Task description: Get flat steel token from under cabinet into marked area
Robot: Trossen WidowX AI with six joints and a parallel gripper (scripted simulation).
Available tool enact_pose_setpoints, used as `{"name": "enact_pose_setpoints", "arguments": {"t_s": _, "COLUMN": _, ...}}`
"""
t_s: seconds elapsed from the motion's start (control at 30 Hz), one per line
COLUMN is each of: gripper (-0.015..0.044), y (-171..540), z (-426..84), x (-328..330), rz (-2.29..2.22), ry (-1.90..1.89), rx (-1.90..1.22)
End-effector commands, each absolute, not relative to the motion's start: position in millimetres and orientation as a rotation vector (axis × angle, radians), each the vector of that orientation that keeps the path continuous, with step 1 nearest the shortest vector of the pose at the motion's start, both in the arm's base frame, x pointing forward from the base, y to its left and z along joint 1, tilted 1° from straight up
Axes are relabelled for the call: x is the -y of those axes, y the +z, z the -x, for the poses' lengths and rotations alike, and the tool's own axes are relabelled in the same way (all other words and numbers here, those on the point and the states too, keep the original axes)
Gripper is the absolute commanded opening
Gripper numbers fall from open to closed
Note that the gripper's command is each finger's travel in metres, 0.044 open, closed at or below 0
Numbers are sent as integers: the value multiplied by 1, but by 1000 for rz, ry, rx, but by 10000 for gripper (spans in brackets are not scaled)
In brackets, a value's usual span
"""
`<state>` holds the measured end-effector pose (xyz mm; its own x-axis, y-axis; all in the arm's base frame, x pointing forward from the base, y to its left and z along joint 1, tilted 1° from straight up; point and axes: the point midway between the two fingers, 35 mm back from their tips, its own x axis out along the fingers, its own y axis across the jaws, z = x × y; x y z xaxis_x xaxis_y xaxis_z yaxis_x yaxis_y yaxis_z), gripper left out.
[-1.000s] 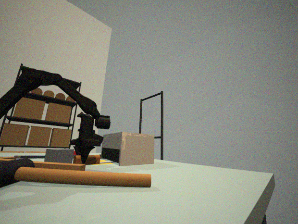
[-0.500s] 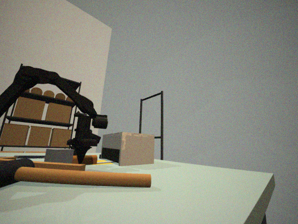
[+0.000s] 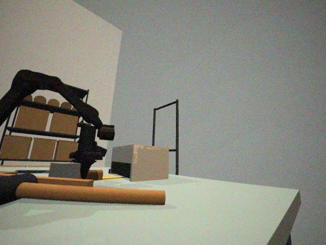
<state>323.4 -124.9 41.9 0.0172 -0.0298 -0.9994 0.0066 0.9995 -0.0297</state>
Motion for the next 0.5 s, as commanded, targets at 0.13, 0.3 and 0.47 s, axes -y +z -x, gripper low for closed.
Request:
{"name": "enact_pose_setpoints", "arguments": {"t_s": 0.13, "gripper": 0, "y": 41, "z": -314, "x": 125, "rz": 20, "ry": -22, "rx": -1553}}
{"name": "enact_pose_setpoints", "arguments": {"t_s": 0.3, "gripper": 0, "y": 41, "z": -308, "x": 125, "rz": 20, "ry": -22, "rx": -1553}}
{"name": "enact_pose_setpoints", "arguments": {"t_s": 0.47, "gripper": 0, "y": 41, "z": -303, "x": 125, "rz": 20, "ry": -22, "rx": -1554}}
